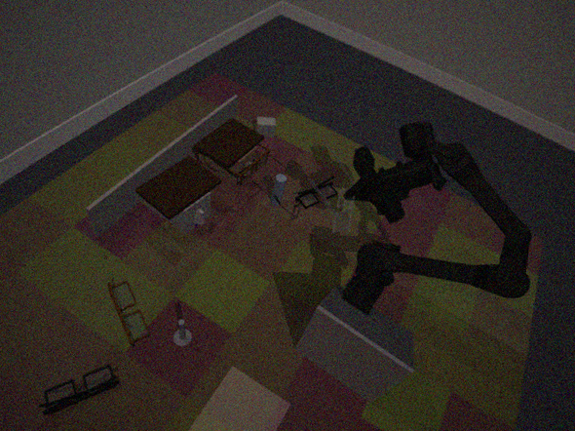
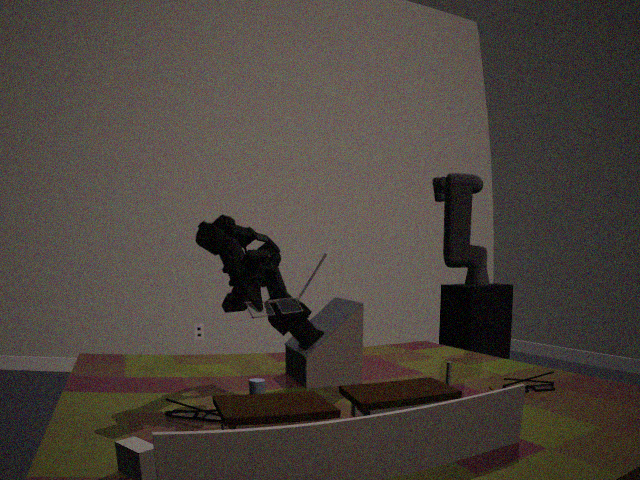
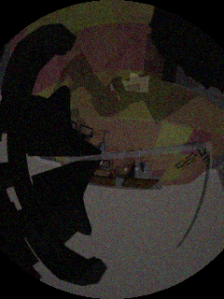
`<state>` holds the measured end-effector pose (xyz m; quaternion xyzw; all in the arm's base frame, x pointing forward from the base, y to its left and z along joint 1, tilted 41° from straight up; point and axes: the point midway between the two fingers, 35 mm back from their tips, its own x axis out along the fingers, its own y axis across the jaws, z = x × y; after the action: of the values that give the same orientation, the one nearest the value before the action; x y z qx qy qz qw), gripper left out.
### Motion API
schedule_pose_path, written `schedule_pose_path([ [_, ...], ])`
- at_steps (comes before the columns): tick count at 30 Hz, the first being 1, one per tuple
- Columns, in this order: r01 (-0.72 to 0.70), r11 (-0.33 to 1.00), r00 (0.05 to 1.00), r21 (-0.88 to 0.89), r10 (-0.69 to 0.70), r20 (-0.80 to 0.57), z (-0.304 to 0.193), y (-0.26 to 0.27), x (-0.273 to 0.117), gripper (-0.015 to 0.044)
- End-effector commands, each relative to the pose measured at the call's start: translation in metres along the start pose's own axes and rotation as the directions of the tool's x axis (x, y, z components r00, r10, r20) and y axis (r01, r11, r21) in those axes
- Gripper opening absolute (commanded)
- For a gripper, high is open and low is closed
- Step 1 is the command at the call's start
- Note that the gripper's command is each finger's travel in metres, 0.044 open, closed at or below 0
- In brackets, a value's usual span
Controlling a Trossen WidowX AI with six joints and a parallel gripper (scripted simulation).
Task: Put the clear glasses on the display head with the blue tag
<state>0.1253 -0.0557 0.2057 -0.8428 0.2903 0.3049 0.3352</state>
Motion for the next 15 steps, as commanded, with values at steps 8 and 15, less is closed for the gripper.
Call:
schedule_pose_path([
  [8, -0.072, 0.994, 0.995, 0.086, 0.066, 0.072, -0.004, -0.004, 0.016, 0.0],
  [15, -0.154, 0.976, 0.982, 0.151, 0.134, 0.131, -0.005, -0.009, 0.031, 0.0],
])
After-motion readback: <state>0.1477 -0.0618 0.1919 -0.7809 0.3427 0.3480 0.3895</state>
